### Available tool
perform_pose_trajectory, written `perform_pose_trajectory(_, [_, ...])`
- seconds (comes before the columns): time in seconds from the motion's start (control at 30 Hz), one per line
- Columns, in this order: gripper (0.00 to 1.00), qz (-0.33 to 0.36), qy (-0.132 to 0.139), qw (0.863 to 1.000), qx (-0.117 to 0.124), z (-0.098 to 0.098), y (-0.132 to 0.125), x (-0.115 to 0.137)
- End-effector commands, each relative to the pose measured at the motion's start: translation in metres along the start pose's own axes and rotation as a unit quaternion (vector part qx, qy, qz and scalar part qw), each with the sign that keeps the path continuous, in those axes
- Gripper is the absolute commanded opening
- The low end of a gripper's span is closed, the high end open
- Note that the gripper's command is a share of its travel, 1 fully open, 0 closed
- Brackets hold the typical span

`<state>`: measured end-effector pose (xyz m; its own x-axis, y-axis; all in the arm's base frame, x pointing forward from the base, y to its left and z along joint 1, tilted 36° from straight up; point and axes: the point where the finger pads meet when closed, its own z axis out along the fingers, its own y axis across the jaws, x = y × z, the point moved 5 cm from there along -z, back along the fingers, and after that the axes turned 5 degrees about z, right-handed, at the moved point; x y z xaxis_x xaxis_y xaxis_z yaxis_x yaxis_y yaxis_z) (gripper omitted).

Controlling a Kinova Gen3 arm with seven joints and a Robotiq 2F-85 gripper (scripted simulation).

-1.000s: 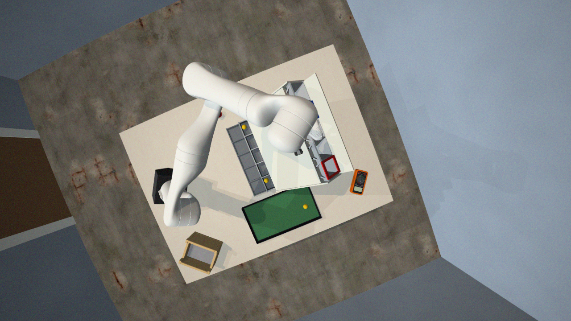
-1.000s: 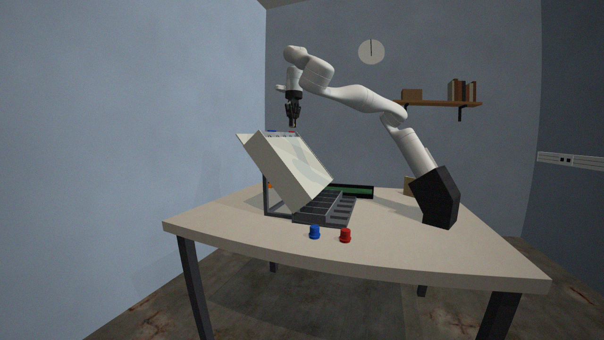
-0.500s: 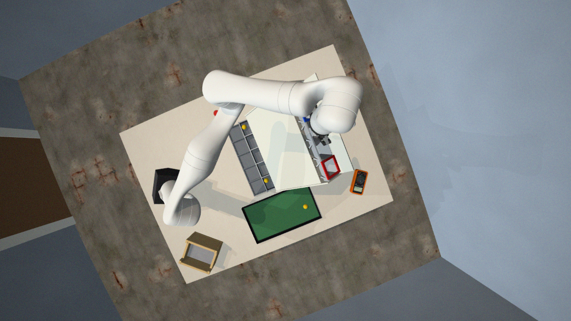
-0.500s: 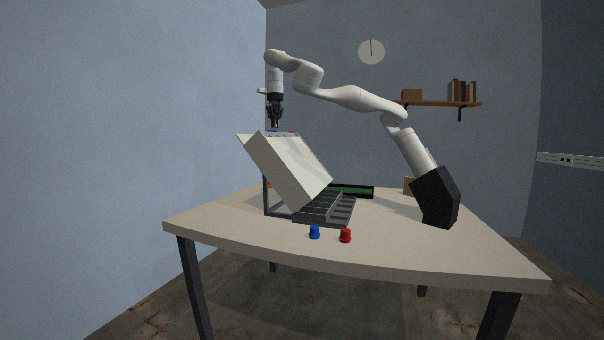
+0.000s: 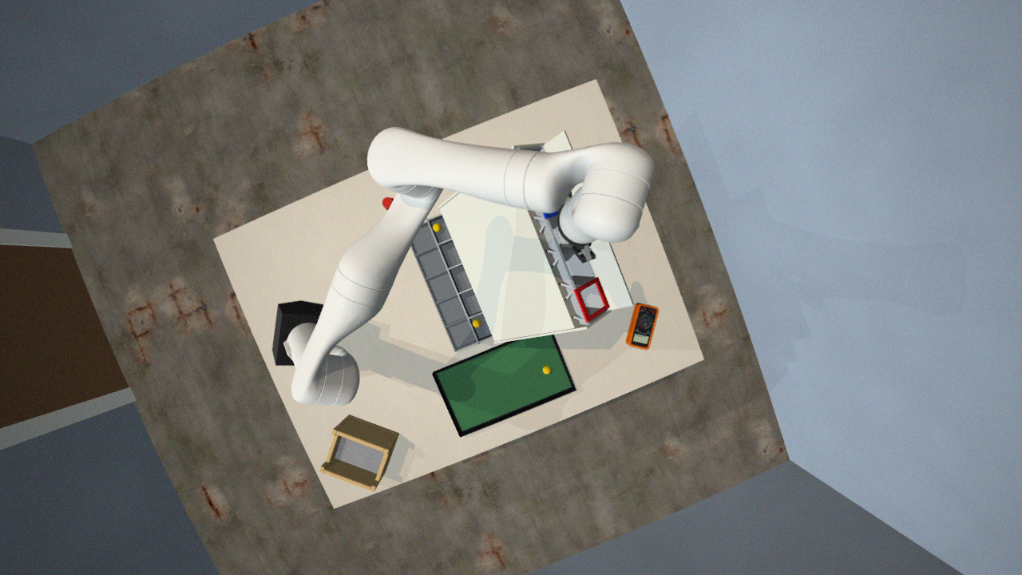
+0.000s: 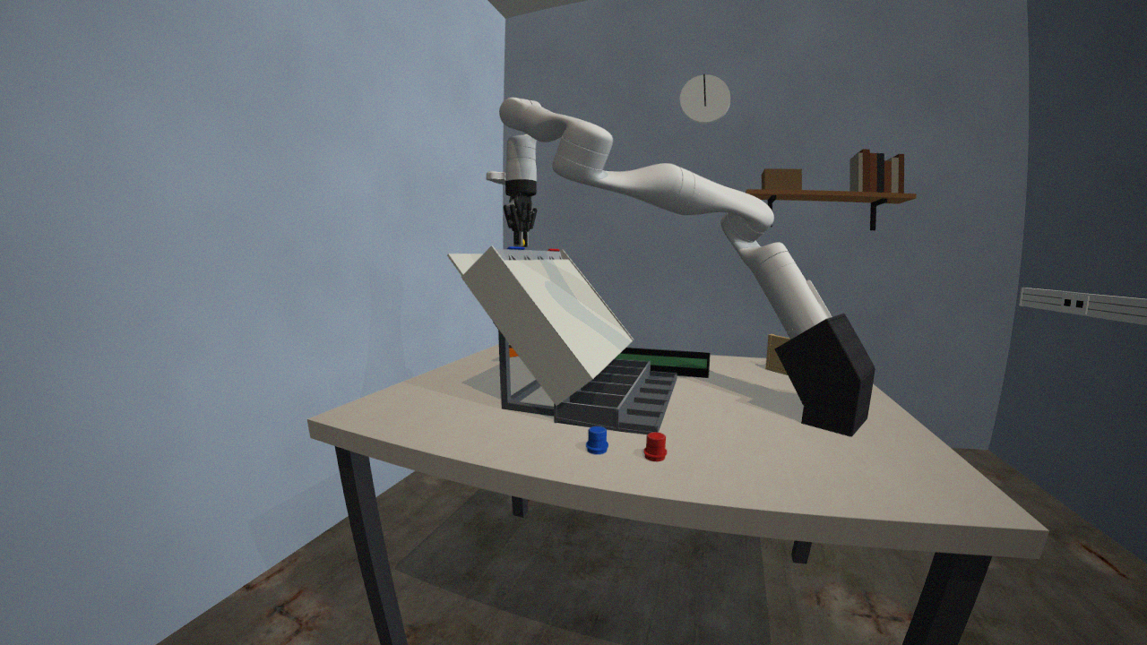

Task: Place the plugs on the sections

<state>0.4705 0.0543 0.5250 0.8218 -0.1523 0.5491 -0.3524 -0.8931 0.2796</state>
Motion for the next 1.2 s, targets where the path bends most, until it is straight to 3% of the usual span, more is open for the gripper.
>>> perform_pose_trajectory(0.0, [0.0, -0.003, 0.0, 1.0, -0.002, 0.017, -0.001, 0.0017])
perform_pose_trajectory(0.43, [0.0, -0.003, 0.0, 1.0, -0.002, 0.017, -0.001, 0.0017])
perform_pose_trajectory(0.47, [1.0, 0.002, -0.003, 1.0, -0.003, 0.015, -0.0006, -0.0001])
perform_pose_trajectory(1.17, [1.0, 0.002, -0.003, 1.0, -0.003, 0.0151, -0.0006, 0.0])
